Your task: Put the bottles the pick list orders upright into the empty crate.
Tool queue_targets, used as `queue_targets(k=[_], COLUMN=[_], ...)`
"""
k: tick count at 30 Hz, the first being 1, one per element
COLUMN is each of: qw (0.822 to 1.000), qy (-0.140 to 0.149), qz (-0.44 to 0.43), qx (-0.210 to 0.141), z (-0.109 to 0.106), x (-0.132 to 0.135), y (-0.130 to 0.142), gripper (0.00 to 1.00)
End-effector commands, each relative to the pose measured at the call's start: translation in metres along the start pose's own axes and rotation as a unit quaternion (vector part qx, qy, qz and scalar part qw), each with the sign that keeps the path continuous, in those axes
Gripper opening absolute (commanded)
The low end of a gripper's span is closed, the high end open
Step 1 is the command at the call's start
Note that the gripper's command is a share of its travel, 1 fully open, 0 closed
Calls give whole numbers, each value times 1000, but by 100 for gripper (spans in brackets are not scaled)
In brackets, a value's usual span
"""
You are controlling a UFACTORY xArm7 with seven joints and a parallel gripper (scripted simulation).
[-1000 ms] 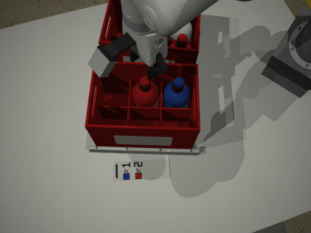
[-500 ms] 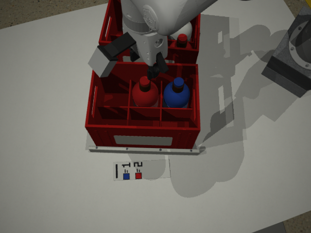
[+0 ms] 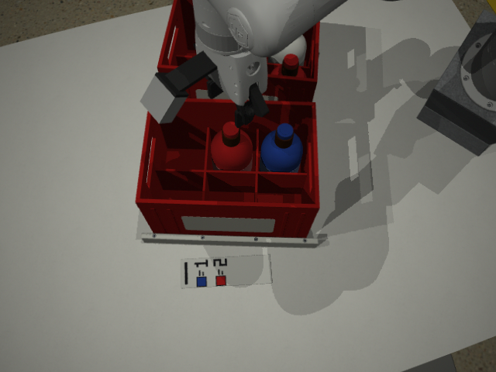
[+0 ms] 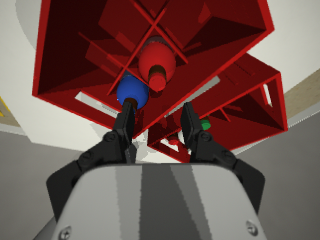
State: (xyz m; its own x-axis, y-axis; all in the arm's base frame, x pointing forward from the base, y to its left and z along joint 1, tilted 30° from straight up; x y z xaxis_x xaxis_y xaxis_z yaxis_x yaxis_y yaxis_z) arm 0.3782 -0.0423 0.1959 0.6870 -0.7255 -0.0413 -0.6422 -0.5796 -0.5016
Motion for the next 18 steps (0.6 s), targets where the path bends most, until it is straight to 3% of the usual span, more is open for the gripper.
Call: queue_targets(k=[1, 9, 18], qw=[1000, 1000, 1000], qy=[2, 2, 2], qz=[0, 0, 0], qx=[1, 1, 1], z=[-1, -1, -1], x=[1, 1, 5], y=[-1, 2, 47], gripper=[65, 65, 65])
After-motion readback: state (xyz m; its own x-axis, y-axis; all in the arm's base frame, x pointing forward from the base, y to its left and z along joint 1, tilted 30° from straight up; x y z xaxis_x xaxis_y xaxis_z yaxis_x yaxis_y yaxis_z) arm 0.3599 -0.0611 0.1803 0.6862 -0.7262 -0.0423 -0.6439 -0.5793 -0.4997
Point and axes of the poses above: the point where the finger pads meet when closed, its own z axis out along the fingers, its own x axis across the jaws, y = z × x, the point moved 7 cm from there along -z, back along the fingers, and after that the axes turned 10 degrees about -z, right-handed, at the moved point
